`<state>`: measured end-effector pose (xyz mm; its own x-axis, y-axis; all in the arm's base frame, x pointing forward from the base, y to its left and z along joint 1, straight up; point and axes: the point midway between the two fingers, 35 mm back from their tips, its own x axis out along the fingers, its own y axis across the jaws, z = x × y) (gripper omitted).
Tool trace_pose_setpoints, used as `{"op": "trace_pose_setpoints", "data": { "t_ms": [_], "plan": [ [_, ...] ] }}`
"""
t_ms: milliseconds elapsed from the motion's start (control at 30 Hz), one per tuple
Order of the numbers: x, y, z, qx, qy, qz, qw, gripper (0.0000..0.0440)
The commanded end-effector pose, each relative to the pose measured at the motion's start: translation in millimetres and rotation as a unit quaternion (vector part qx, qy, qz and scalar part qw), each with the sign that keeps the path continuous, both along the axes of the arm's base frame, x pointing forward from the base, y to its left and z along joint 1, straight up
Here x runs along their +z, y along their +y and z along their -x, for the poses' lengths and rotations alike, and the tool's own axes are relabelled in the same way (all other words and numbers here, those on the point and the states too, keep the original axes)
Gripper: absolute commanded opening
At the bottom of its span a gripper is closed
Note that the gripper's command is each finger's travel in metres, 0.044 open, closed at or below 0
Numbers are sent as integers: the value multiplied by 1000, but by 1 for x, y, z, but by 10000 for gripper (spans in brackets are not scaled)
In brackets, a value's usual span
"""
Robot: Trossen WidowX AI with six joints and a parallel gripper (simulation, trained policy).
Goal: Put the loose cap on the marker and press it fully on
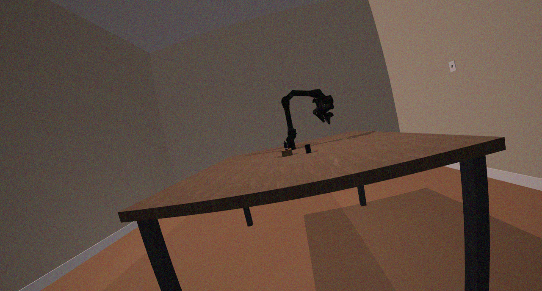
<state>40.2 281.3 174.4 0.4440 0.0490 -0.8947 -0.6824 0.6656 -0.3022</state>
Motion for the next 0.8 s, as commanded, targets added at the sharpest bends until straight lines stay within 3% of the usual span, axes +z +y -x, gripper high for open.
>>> {"op": "trace_pose_setpoints", "data": {
  "t_ms": [0, 767],
  "plan": [
    [0, 3, -7, -18, 16, -1, 1000, 328],
    [-4, 9, -57, -134, 94, -12, 986, 329]
  ]
}}
